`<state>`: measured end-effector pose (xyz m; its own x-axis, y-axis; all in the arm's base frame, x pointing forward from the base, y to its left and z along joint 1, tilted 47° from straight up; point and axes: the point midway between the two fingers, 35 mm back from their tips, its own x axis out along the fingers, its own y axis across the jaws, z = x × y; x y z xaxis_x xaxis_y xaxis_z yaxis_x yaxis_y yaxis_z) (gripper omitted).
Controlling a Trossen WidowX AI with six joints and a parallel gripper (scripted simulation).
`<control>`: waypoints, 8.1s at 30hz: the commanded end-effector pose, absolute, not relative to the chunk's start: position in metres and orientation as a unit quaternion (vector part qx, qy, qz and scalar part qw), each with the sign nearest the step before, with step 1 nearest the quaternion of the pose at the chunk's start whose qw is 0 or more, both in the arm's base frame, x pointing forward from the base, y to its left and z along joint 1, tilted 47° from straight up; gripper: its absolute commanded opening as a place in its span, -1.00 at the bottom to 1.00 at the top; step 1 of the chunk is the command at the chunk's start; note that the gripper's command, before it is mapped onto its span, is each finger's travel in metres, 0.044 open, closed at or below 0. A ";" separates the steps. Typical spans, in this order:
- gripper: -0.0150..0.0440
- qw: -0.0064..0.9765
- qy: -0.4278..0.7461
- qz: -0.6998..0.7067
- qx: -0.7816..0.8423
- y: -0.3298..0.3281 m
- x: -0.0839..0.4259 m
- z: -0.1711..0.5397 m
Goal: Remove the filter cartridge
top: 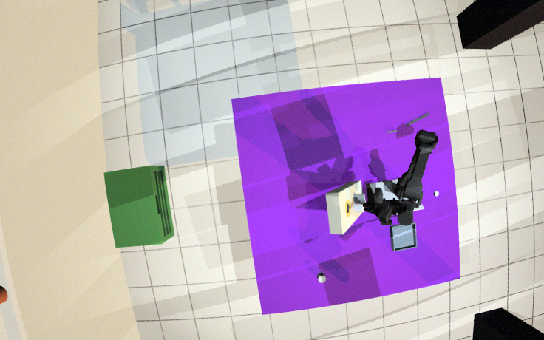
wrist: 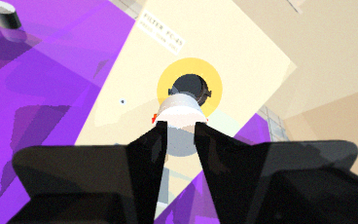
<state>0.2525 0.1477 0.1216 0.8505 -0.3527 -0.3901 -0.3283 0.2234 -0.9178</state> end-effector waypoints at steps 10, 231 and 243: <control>-0.49 0.735 0.271 -0.012 -0.621 0.117 0.234 0.095; -0.49 0.414 0.540 0.448 -0.580 0.241 -0.034 -0.148; -0.49 0.355 0.534 0.495 -0.587 0.206 -0.064 -0.166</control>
